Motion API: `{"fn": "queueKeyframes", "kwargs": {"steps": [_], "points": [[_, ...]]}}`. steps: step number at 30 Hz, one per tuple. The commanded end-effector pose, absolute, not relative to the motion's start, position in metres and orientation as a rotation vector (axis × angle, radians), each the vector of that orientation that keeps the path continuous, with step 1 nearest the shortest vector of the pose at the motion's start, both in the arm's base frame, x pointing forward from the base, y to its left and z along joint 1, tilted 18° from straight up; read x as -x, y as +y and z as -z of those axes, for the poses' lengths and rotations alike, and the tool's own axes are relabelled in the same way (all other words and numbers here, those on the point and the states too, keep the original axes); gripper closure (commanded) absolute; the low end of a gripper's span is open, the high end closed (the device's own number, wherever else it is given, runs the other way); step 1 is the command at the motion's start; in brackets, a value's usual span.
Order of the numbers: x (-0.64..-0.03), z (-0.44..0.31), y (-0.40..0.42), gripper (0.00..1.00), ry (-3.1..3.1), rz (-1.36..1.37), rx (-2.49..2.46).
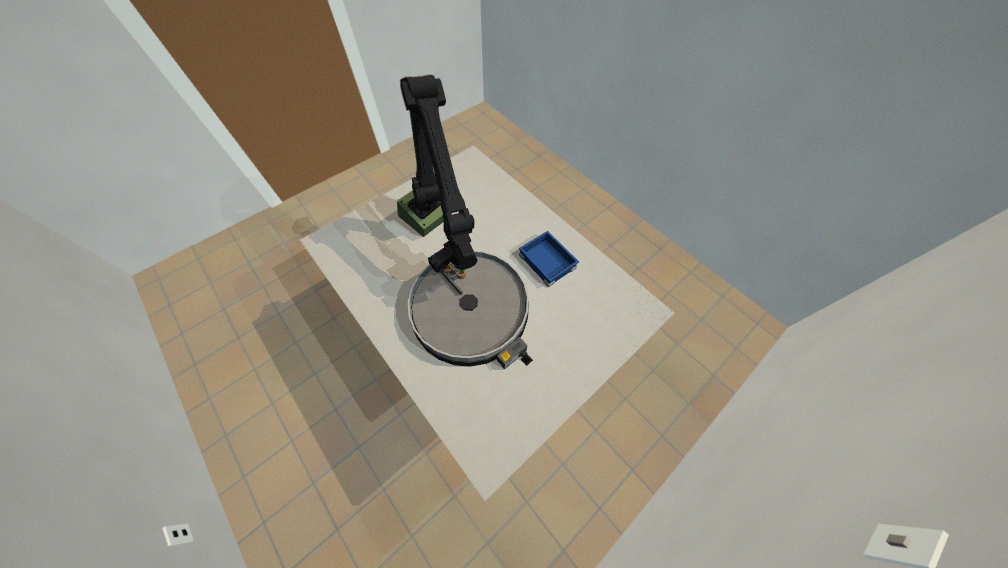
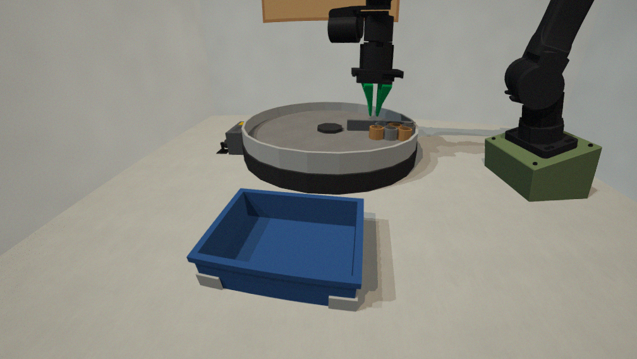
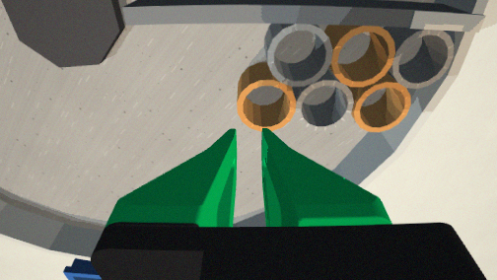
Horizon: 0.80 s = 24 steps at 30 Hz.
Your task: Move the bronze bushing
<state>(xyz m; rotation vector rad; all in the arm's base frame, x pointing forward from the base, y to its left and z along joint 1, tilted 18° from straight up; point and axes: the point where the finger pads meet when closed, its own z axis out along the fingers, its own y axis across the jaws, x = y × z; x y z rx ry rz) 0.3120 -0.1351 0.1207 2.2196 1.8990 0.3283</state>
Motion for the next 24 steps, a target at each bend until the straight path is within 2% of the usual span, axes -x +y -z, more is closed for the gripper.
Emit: {"fn": "queueKeyframes", "kwargs": {"steps": [1,24], "points": [[-0.324,-0.145,-0.146,0.88,1.821,-0.359,-2.187],[-0.324,-0.141,-0.146,0.88,1.832,-0.352,-2.196]]}}
